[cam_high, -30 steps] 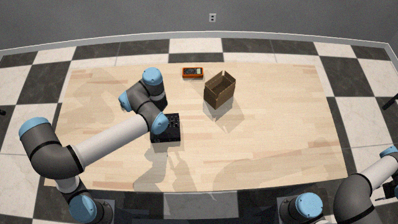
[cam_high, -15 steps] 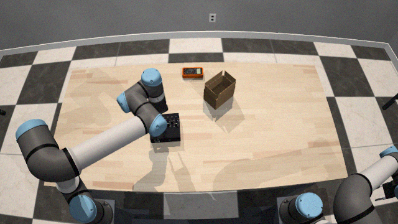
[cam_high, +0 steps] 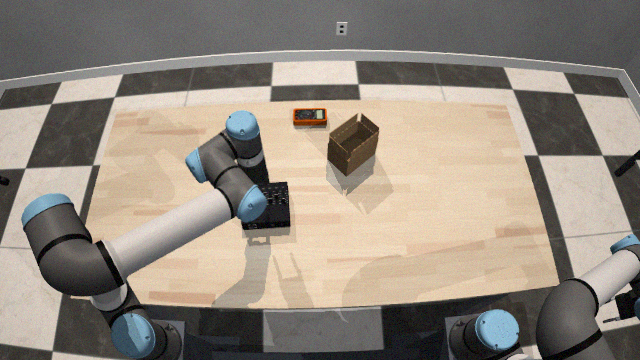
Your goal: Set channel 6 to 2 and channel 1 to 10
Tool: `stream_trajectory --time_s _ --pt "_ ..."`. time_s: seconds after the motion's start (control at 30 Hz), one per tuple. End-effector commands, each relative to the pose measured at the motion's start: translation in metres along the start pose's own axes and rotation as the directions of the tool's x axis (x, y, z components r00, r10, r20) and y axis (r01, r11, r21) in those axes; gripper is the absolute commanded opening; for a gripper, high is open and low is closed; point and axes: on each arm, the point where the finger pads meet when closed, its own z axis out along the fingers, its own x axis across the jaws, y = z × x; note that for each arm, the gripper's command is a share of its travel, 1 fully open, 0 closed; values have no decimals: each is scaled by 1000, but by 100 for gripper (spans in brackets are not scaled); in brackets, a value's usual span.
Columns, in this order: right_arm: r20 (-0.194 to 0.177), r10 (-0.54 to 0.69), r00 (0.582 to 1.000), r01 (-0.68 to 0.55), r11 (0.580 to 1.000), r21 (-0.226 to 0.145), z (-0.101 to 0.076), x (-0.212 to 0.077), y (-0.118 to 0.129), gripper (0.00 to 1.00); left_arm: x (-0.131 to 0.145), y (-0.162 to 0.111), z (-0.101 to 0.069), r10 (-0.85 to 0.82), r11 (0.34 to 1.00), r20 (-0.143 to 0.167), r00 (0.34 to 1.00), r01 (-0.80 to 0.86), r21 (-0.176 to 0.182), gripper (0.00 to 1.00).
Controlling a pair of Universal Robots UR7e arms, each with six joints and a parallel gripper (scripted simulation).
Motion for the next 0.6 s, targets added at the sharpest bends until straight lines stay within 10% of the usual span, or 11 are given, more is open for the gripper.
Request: stream_trajectory --time_s 0.0,0.57 --pt "-1 0 1000 0 1000 -2 0 0 1 100 1 2 -2 51 999 -3 999 -51 -2 100" --pt "-1 0 1000 0 1000 -2 0 0 1 100 3 7 -4 161 987 -3 987 -161 -9 100"
